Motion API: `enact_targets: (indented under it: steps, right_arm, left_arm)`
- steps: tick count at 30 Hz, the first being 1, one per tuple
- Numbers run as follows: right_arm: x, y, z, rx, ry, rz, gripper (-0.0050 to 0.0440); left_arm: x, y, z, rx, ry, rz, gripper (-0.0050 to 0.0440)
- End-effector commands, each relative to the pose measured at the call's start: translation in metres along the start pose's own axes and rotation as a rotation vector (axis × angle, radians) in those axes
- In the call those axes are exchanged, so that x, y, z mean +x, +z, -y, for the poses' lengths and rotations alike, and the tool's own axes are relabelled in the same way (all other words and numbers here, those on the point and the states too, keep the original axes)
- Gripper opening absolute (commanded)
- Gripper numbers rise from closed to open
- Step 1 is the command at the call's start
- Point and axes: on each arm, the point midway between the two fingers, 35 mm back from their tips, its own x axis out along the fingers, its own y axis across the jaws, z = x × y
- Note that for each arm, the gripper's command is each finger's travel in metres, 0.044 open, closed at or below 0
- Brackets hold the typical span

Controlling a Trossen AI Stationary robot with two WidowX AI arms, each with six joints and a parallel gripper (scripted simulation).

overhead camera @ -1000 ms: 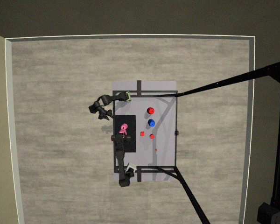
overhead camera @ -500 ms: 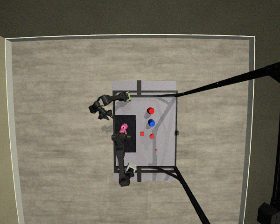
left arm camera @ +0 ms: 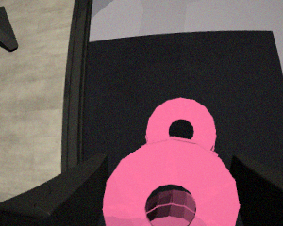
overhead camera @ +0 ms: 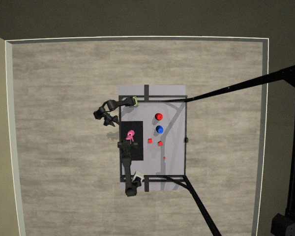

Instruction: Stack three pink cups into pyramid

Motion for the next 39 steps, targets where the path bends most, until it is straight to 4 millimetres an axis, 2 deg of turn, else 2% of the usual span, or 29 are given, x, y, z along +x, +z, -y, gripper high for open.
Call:
enact_targets:
  steps: [1, 8, 39]
  right_arm:
    - [0.0005, 0.0003, -0.0002, -0.005, 0.002, 0.0, 0.044]
    - [0.0005, 0.0003, -0.0002, -0.005, 0.002, 0.0, 0.044]
    - [0.0005, 0.0003, -0.0002, -0.005, 0.002, 0.0, 0.044]
  left_arm:
    - [-0.0002, 0.0, 0.0, 0.0, 0.0, 0.0, 0.0]
    - [-0.0002, 0.0, 0.0, 0.0, 0.0, 0.0, 0.0013]
    - [-0.0002, 0.0, 0.0, 0.0, 0.0, 0.0, 0.0207]
